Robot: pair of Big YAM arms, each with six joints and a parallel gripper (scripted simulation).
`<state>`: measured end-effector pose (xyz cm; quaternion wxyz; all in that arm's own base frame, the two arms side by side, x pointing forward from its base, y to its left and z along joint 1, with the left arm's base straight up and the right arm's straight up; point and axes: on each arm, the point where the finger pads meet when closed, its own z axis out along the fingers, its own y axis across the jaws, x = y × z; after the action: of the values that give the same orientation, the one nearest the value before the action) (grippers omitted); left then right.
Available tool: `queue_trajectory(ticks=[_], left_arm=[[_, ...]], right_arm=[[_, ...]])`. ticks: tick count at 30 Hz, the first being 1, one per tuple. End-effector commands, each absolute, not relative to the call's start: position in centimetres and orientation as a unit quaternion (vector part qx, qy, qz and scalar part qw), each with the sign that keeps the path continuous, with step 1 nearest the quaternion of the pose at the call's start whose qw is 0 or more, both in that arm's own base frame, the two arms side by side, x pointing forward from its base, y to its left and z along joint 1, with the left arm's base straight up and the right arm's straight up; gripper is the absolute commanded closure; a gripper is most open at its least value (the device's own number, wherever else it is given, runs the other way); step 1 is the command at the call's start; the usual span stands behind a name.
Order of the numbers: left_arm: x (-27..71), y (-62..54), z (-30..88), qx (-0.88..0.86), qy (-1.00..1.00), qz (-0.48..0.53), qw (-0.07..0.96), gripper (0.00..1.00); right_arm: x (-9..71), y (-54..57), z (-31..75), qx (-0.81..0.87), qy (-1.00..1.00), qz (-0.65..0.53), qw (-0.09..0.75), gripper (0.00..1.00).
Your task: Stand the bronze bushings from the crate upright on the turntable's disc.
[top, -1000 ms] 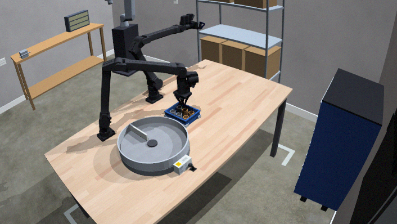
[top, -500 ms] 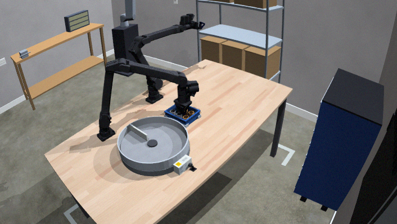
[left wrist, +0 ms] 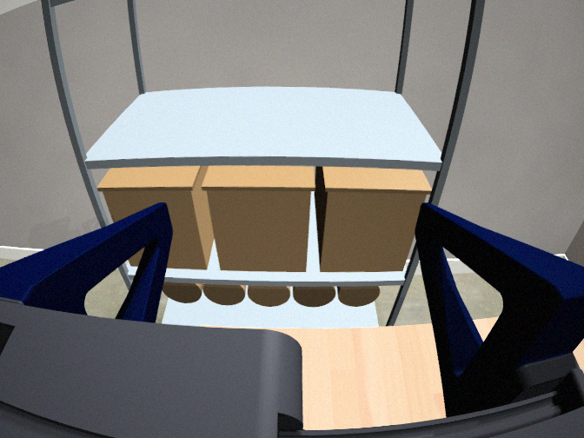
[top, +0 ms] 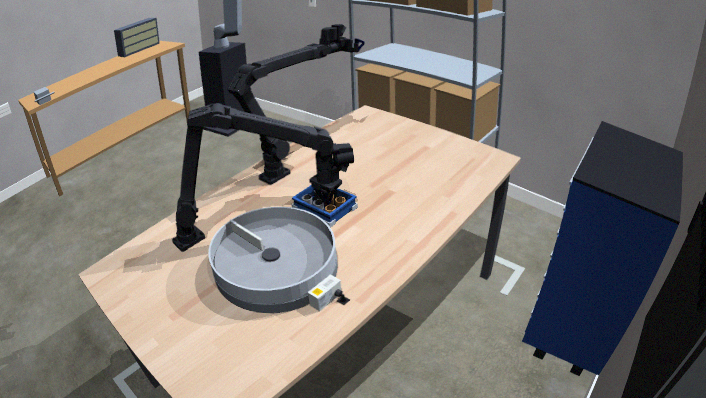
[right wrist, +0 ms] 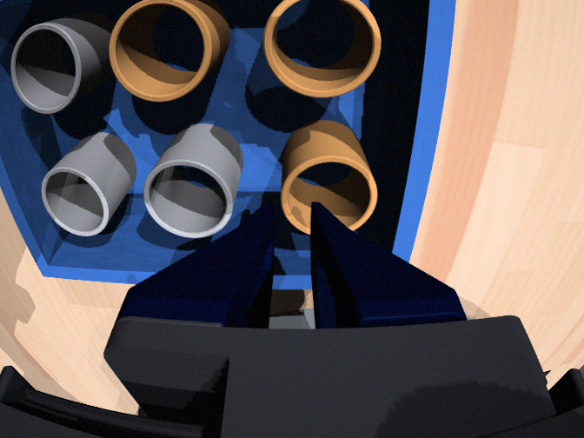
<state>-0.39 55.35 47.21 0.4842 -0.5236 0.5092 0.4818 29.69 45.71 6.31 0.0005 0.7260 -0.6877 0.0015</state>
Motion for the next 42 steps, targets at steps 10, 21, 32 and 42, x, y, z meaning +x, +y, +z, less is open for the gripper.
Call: queue_trajectory(ticks=[10,21,32,42], left_arm=[[-0.9,54.5,50.1,-0.504,0.496,0.504,0.496,0.0],[-0.9,54.5,50.1,-0.504,0.496,0.504,0.496,0.0],[-0.9,54.5,50.1,-0.504,0.496,0.504,0.496,0.0],[-0.9,54.5,50.1,-0.504,0.496,0.504,0.496,0.0]], right_arm=[[30.0,46.8,7.3,0.728,-0.685,-0.004,-0.02,0.85],[29.6,46.1,4.5,0.728,-0.686,0.0,0.001,0.85],[29.6,46.1,3.1,0.728,-0.686,0.0,0.001,0.85],[29.9,46.6,5.2,0.728,-0.686,-0.004,-0.018,0.85]])
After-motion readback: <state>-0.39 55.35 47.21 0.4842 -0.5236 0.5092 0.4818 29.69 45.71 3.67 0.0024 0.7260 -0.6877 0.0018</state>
